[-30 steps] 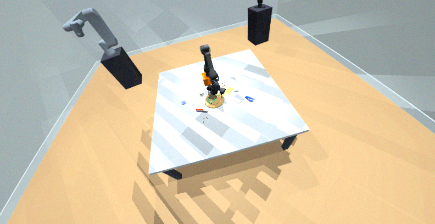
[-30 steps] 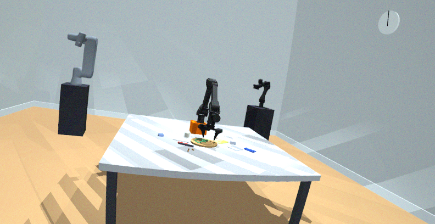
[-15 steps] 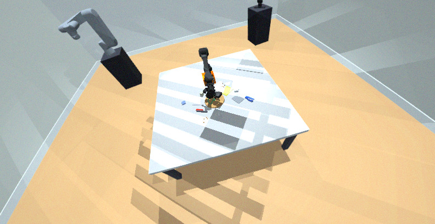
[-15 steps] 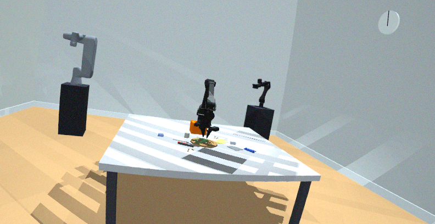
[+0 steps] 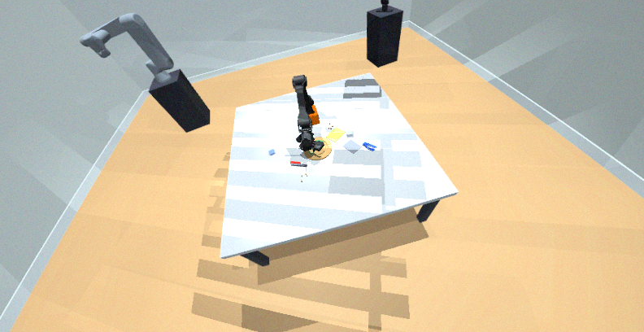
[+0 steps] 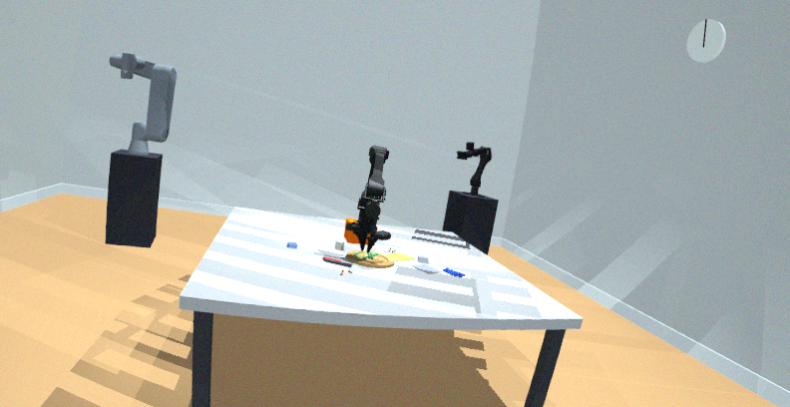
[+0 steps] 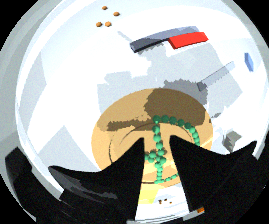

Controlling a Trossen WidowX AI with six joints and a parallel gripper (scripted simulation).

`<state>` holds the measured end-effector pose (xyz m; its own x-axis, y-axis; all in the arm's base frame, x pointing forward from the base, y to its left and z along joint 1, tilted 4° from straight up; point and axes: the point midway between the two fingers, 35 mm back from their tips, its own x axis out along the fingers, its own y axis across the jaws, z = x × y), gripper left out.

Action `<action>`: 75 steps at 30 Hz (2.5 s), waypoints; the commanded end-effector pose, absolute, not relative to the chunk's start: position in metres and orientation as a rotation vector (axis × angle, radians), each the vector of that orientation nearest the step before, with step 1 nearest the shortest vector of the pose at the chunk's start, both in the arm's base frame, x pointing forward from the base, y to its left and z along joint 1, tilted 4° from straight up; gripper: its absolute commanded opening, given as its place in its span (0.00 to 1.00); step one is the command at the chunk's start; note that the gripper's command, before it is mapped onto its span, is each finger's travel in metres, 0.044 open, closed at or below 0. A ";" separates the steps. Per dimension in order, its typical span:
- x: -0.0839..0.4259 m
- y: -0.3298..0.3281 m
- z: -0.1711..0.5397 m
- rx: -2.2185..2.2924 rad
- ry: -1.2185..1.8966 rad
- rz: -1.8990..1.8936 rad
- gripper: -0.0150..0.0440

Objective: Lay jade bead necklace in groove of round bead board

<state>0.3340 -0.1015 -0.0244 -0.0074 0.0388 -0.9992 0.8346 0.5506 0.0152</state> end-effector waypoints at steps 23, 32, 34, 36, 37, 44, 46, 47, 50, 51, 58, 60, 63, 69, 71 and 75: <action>0.331 -0.101 -0.055 0.791 1.467 -0.751 0.46; 0.331 -0.101 -0.055 0.791 1.467 -0.751 0.46; 0.331 -0.101 -0.055 0.791 1.467 -0.751 0.46; 0.331 -0.101 -0.055 0.791 1.467 -0.751 0.46; 0.331 -0.101 -0.055 0.791 1.467 -0.751 0.46; 0.333 -0.101 -0.053 0.797 1.461 -0.748 0.28; 0.333 -0.101 -0.053 0.797 1.461 -0.748 0.25; 0.333 -0.101 -0.053 0.797 1.461 -0.748 0.25; 0.333 -0.101 -0.053 0.797 1.461 -0.748 0.25; 0.333 -0.101 -0.053 0.797 1.461 -0.748 0.25; 0.333 -0.101 -0.053 0.797 1.461 -0.748 0.25; 0.333 -0.101 -0.053 0.797 1.461 -0.748 0.25; 0.333 -0.101 -0.053 0.797 1.461 -0.748 0.25; 0.333 -0.101 -0.053 0.797 1.461 -0.748 0.25; 0.333 -0.101 -0.053 0.797 1.461 -0.748 0.25; 0.332 -0.101 -0.049 0.793 1.465 -0.750 0.25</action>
